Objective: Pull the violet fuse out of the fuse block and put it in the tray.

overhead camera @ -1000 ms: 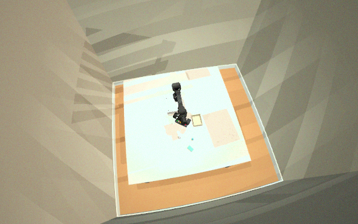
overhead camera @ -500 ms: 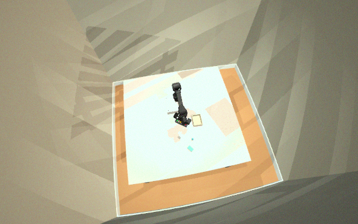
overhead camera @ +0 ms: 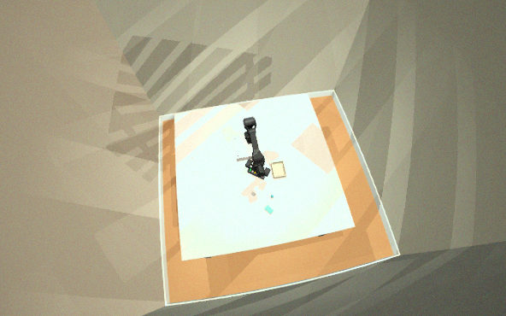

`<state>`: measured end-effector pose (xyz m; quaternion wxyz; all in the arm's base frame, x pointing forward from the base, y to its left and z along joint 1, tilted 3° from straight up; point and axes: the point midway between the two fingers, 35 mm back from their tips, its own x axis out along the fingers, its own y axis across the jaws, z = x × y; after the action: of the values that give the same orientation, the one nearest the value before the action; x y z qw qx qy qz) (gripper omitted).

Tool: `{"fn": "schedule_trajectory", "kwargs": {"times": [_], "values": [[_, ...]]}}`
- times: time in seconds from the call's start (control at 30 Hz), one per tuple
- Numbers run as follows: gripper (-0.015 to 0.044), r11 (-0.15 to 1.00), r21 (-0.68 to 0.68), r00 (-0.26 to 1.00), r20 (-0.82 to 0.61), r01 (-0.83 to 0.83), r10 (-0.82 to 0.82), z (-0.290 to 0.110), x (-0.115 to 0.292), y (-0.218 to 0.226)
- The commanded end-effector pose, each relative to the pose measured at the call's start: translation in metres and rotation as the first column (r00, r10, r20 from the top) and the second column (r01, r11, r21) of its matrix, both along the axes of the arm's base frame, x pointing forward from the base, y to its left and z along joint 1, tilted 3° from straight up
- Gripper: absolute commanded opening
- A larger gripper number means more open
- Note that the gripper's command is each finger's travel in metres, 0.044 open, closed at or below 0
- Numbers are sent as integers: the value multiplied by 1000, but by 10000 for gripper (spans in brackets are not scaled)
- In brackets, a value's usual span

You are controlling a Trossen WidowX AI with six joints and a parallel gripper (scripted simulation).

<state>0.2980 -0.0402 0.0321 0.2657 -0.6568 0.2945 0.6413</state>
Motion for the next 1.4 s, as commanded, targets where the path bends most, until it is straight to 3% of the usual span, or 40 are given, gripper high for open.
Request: {"fn": "schedule_trajectory", "kwargs": {"times": [0.0, 1.37], "values": [[74, 1000, 5, 1000, -9, -5, 5, -7, -2, 1], [61, 1000, 1, 1000, -8, -1, 1, -21, -2, 0]]}}
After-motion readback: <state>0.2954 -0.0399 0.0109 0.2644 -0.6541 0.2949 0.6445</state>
